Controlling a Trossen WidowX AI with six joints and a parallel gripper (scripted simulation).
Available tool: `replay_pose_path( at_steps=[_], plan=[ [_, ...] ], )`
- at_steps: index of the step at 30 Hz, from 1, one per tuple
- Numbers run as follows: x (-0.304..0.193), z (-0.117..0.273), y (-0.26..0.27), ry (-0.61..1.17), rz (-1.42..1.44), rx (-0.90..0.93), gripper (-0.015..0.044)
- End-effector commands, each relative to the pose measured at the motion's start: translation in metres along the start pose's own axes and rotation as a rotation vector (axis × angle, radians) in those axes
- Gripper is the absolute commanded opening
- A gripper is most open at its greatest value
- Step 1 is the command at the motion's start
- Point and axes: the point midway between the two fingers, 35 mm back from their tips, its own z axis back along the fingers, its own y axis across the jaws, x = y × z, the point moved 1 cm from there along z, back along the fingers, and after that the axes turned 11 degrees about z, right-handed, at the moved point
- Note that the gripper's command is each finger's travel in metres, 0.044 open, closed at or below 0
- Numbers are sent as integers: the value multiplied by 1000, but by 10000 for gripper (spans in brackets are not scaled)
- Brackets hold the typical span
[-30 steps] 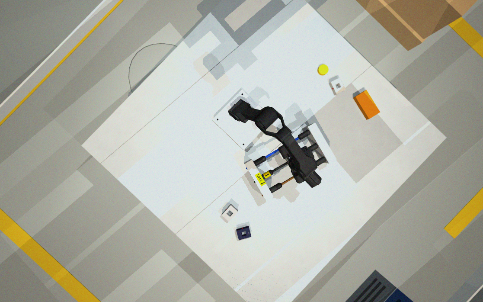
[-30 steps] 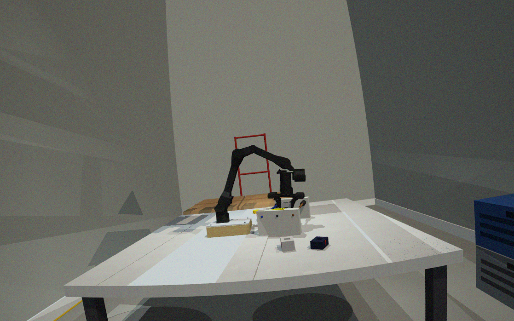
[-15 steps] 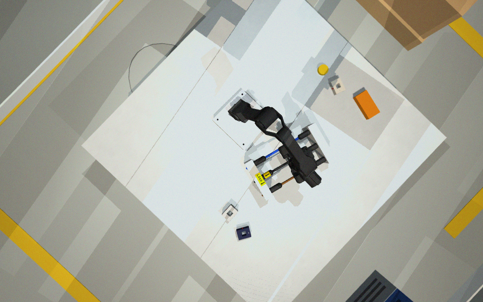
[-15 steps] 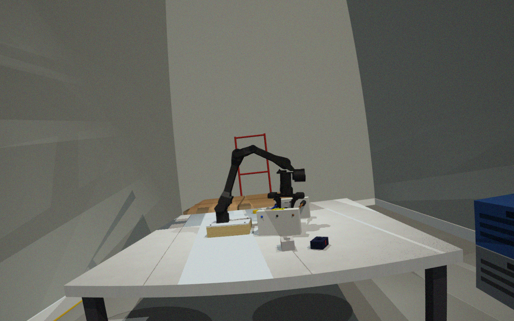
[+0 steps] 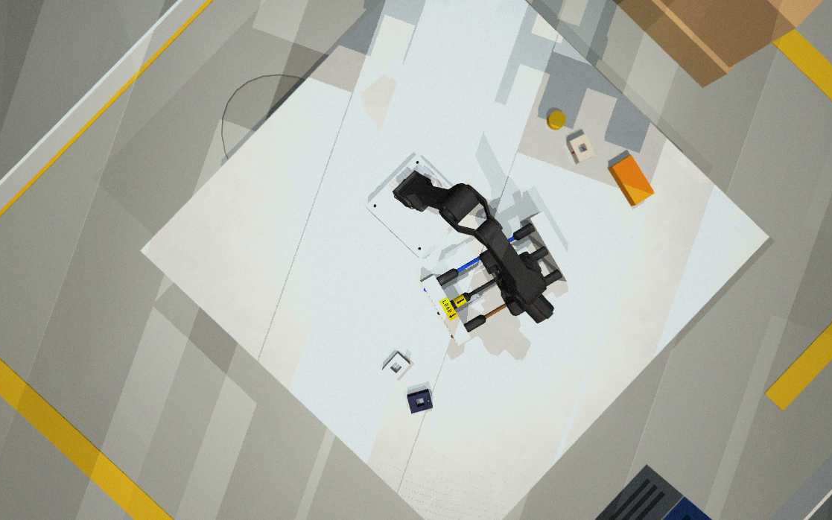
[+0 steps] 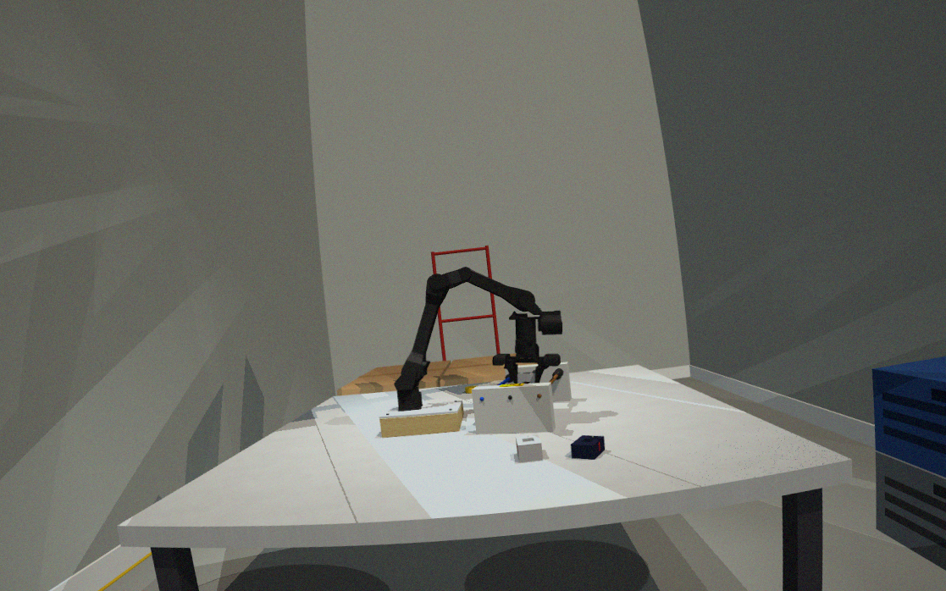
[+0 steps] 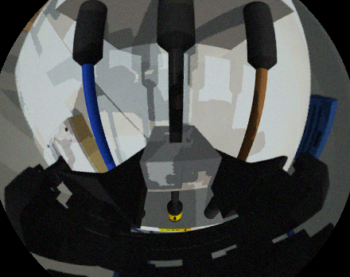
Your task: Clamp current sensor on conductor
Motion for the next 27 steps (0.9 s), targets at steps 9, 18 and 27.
replay_pose_path(
  at_steps=[9,18,27],
  plan=[
    [0,0,0,0,0,0,163],
    [0,0,0,0,0,-3,83],
    [0,1,-1,-1,3,-21,0]
  ],
)
